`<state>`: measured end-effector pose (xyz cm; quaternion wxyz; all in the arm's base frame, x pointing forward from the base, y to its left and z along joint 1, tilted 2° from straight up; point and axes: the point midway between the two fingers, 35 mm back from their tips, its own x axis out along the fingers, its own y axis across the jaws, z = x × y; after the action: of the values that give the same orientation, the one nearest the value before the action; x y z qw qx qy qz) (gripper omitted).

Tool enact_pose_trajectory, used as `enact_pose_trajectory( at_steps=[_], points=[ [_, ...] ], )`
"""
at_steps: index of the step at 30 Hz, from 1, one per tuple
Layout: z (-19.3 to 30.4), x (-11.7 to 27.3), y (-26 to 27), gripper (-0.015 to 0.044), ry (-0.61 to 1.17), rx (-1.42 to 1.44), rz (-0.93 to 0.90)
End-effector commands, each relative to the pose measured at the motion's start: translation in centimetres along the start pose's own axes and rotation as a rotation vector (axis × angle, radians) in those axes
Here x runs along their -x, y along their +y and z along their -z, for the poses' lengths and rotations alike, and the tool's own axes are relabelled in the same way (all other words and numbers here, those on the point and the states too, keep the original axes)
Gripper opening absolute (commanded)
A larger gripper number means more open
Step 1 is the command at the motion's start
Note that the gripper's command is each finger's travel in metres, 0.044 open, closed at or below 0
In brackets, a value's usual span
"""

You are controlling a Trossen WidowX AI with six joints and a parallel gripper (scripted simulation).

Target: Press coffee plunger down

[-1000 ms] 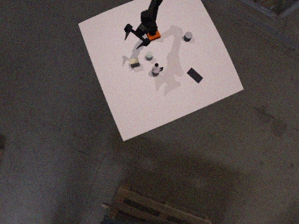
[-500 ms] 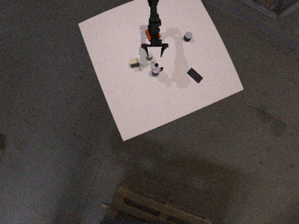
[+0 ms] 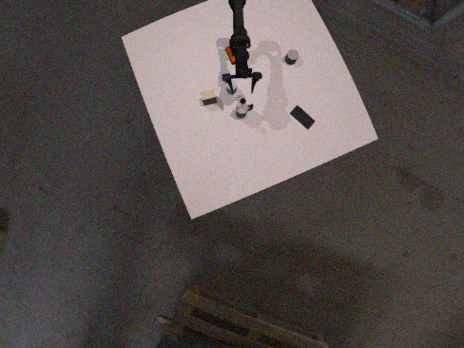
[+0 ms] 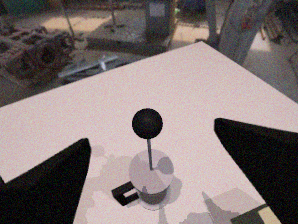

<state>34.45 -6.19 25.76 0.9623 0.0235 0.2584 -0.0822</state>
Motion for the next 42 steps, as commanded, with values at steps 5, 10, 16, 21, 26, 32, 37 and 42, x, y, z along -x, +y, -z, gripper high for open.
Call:
enact_pose_trajectory(
  at_steps=[5, 10, 16, 21, 26, 32, 37, 42],
  points=[
    [0.3, -1.2, 0.1, 0.0440, 0.003, -0.004, -0.005],
    [0.2, -2.0, 0.1, 0.0440, 0.002, -0.003, -0.006],
    [0.3, -2.9, 0.1, 0.0440, 0.001, -0.003, -0.006],
    [0.3, -3.7, 0.1, 0.0440, 0.001, -0.003, -0.006],
    [0.3, -4.1, 0.2, 0.0414, 0.001, -0.003, -0.006],
    [0.3, -4.1, 0.2, 0.0256, 0.001, -0.003, -0.006],
    [0.3, -4.1, 0.2, 0.0125, 0.001, -0.003, -0.006],
    [0.3, -4.1, 0.2, 0.0111, 0.001, -0.003, -0.006]
  ],
)
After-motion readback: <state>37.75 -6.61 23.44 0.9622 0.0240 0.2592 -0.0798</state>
